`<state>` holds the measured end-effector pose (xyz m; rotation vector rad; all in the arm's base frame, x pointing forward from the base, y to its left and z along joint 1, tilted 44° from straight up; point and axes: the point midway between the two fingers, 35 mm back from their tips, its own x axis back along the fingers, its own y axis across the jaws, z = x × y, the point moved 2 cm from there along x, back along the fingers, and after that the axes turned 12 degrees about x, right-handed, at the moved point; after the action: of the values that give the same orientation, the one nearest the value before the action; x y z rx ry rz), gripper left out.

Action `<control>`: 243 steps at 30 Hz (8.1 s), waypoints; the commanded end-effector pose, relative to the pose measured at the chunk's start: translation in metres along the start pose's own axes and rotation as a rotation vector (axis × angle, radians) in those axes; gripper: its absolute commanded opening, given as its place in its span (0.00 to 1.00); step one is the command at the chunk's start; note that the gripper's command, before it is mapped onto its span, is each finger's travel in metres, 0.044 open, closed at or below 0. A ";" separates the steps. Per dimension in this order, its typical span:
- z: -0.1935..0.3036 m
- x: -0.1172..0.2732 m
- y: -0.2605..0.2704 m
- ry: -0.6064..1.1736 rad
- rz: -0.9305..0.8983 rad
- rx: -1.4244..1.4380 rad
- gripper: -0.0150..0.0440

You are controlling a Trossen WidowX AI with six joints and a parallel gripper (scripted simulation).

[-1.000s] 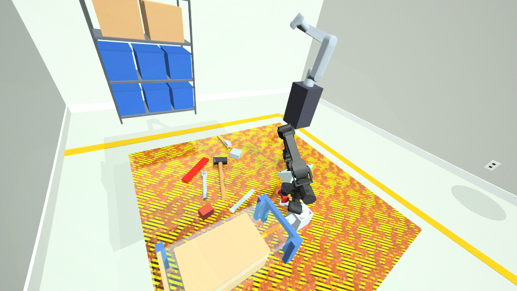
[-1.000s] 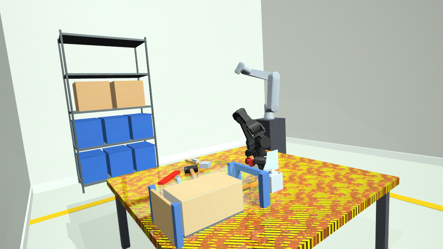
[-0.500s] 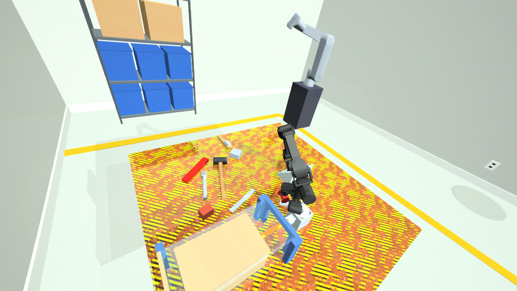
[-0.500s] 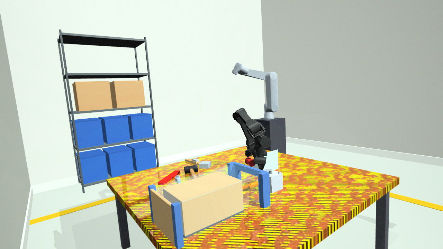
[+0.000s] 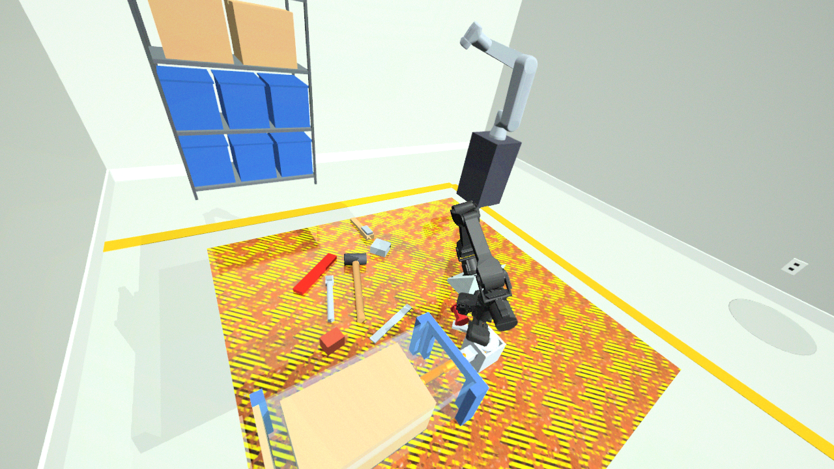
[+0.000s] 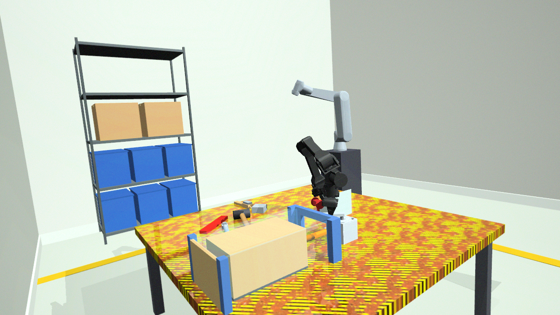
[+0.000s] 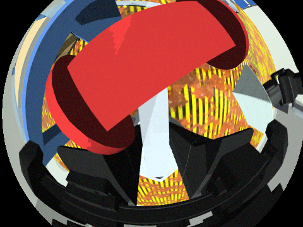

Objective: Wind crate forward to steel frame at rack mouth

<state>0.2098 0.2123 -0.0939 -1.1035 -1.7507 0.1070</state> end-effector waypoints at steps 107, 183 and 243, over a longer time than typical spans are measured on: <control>0.019 -0.015 -0.025 -0.006 0.053 -0.670 0.25; 0.017 -0.015 -0.024 -0.007 0.048 -0.614 0.25; 0.016 -0.015 -0.022 -0.008 0.045 -0.575 0.25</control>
<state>0.1850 0.1977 -0.0967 -1.5266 -1.8188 -0.3711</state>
